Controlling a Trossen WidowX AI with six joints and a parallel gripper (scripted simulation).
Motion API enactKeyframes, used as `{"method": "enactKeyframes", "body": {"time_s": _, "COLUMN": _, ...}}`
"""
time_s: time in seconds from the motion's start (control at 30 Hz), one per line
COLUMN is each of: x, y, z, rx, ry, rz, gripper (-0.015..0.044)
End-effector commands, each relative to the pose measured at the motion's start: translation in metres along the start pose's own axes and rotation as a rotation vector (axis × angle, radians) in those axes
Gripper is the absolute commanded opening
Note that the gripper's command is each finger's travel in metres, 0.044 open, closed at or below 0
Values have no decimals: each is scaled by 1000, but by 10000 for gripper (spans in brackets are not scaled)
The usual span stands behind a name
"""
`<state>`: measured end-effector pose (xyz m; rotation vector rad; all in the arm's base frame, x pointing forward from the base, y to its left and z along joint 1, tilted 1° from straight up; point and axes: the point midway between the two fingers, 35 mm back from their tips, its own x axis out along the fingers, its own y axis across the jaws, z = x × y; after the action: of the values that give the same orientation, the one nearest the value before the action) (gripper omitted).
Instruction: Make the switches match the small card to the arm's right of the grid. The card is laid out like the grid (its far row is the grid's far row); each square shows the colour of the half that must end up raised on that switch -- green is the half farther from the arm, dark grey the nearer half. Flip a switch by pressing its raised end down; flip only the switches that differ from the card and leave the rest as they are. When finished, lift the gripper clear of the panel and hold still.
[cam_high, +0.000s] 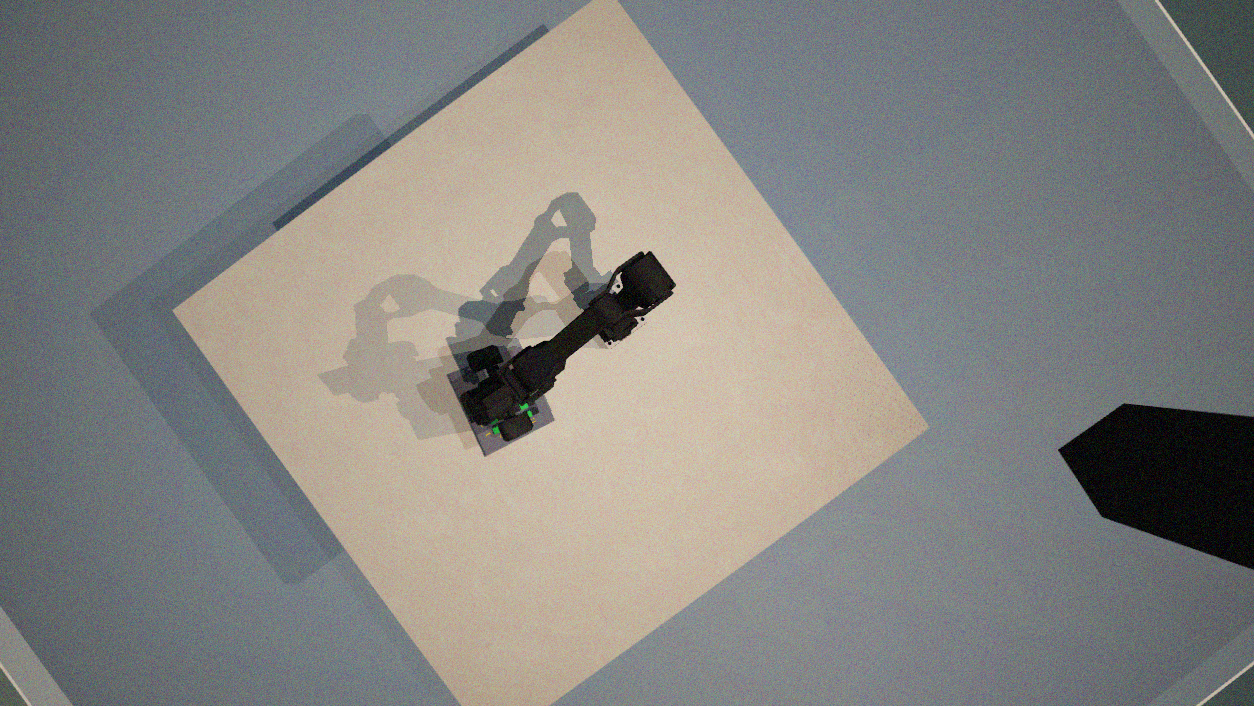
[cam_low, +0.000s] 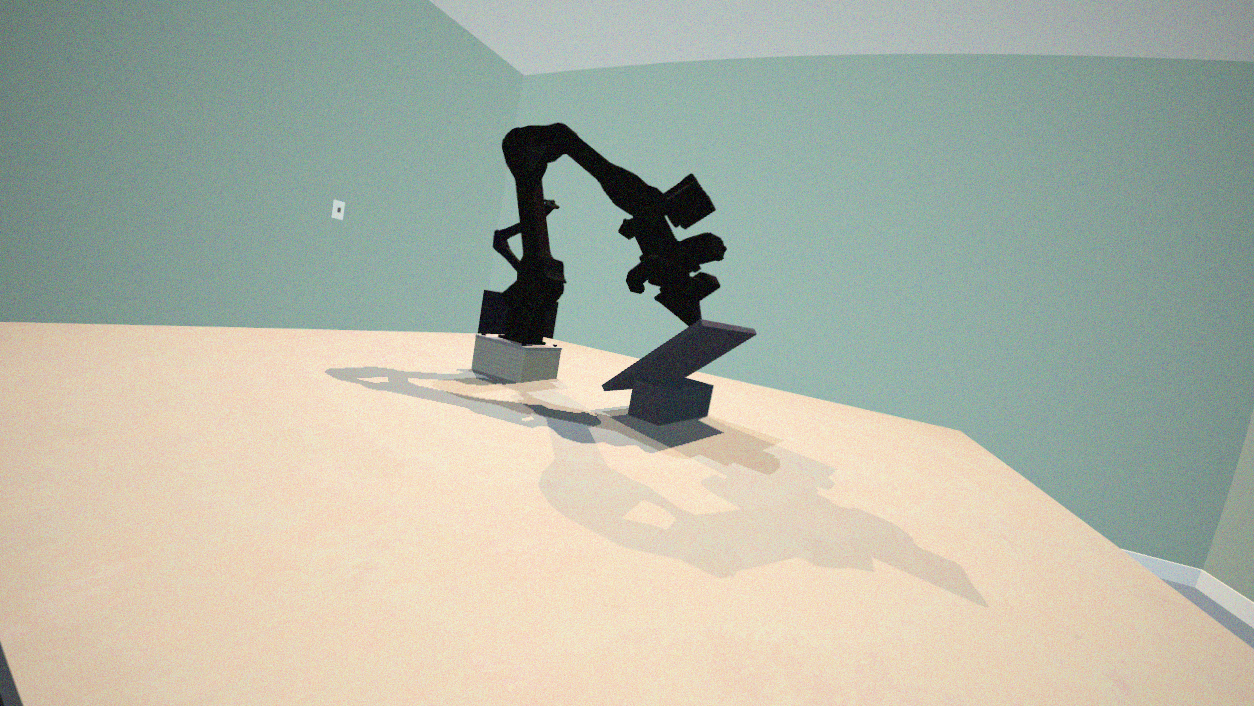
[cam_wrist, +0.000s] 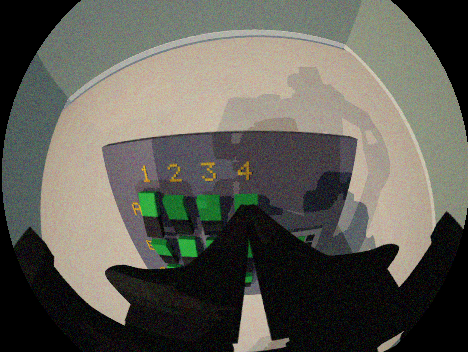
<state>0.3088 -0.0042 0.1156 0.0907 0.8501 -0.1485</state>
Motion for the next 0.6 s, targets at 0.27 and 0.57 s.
{"method": "enactKeyframes", "body": {"time_s": 0.27, "x": 2, "y": 0, "z": 0, "rx": -4, "ry": 0, "rz": 3, "gripper": 0}}
{"method": "enactKeyframes", "body": {"time_s": 0.57, "x": 3, "y": 0, "z": 0, "rx": -4, "ry": 0, "rz": 3, "gripper": 0}}
